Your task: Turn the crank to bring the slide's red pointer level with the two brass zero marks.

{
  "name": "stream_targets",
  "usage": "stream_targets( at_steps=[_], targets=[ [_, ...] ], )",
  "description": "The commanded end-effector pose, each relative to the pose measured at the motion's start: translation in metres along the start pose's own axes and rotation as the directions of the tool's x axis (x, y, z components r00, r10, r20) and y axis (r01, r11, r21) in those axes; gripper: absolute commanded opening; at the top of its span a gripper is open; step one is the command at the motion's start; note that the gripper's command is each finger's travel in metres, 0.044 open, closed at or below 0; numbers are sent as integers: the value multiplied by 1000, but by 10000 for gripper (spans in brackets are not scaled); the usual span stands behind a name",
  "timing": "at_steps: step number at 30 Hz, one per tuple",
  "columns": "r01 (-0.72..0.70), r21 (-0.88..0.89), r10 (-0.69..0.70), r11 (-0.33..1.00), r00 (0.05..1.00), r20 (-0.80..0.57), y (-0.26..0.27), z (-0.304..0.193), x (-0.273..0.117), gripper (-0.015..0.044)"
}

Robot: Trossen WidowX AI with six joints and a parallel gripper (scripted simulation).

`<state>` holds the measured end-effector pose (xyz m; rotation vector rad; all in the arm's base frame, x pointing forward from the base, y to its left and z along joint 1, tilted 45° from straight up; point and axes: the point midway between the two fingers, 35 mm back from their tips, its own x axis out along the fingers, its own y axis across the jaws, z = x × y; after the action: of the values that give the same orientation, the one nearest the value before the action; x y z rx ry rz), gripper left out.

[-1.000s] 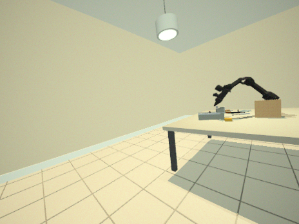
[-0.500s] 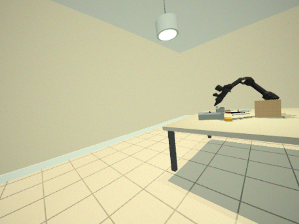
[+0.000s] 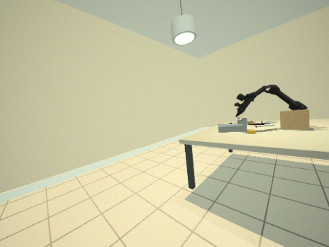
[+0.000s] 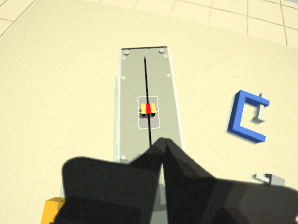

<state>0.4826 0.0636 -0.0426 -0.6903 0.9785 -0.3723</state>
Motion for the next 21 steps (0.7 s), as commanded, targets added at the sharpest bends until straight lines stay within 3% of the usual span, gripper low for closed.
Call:
stream_targets(
  at_steps=[1,7,21],
  targets=[
    [0,0,0,1000,1000,0,0,0,0,0],
    [0,0,0,1000,1000,0,0,0,0,0],
    [0,0,0,1000,1000,0,0,0,0,368]
  ],
)
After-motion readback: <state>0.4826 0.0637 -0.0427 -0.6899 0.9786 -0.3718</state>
